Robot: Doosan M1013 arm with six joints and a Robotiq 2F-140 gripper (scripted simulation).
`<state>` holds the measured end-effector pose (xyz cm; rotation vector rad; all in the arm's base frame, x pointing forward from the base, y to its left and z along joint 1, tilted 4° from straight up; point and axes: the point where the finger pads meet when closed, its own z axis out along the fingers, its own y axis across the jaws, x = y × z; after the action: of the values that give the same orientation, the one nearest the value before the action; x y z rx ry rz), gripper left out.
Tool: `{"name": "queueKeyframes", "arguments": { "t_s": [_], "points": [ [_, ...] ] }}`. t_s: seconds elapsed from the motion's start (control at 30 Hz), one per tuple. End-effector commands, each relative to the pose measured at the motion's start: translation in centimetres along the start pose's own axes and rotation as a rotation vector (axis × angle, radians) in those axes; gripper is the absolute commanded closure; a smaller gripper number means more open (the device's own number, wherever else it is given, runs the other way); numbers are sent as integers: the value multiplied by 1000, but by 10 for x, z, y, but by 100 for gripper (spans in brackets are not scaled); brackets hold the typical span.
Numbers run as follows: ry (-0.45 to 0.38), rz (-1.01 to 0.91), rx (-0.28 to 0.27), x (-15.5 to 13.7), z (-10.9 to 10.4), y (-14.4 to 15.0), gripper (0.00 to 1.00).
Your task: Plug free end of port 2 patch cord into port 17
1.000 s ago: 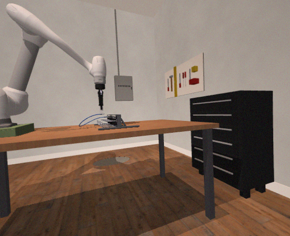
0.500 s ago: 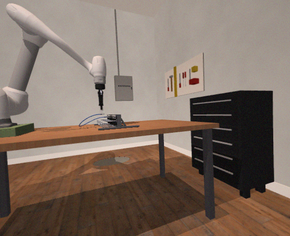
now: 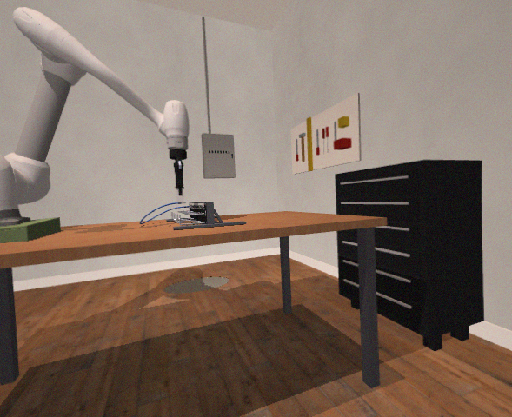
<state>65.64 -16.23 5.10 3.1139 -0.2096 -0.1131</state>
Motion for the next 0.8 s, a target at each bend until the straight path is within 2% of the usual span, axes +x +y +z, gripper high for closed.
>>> {"name": "queueKeyframes", "arguments": {
  "t_s": [0.0, 0.77],
  "points": [
    [6, -7, -4, 9, 3, 2, 100],
    [6, -7, -4, 29, 23, 4, 100]
  ]
}}
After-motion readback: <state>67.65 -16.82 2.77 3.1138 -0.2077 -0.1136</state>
